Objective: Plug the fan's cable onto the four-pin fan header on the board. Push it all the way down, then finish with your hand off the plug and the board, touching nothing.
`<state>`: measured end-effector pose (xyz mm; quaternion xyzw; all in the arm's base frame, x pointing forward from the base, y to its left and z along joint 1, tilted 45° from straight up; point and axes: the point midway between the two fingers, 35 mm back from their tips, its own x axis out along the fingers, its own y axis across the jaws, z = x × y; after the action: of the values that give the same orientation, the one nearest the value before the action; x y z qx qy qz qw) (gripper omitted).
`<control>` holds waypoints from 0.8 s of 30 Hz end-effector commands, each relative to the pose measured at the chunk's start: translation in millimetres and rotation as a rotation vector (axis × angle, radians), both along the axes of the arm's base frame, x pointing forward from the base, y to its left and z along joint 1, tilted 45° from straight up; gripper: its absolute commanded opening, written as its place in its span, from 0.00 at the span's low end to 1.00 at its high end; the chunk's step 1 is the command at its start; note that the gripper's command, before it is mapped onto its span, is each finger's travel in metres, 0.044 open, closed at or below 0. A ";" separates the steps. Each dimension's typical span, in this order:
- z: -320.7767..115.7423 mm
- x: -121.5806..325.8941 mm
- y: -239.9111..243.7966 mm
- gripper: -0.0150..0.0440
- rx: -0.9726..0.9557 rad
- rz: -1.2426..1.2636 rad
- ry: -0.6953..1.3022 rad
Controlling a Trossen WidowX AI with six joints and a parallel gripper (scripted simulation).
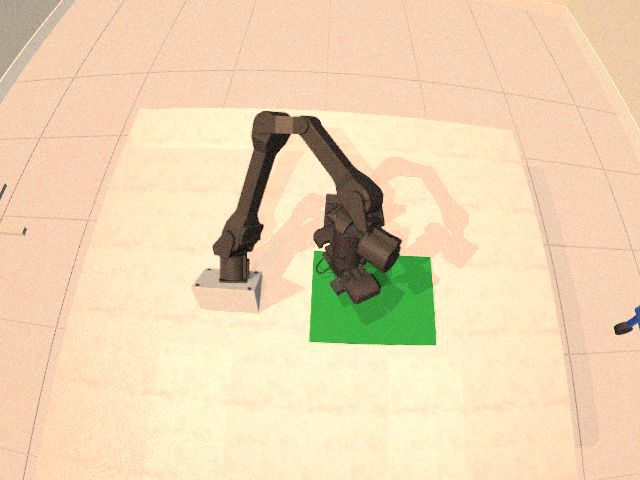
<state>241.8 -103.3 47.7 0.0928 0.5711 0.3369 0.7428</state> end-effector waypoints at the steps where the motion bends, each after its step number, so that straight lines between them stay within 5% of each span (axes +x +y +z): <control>1: 1.5 1.2 -0.5 0.25 0.027 -0.093 0.069; 24: 3.9 0.7 0.8 0.25 0.178 -0.677 0.586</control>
<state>241.2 -101.8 50.2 0.3995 0.6619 0.1067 0.6252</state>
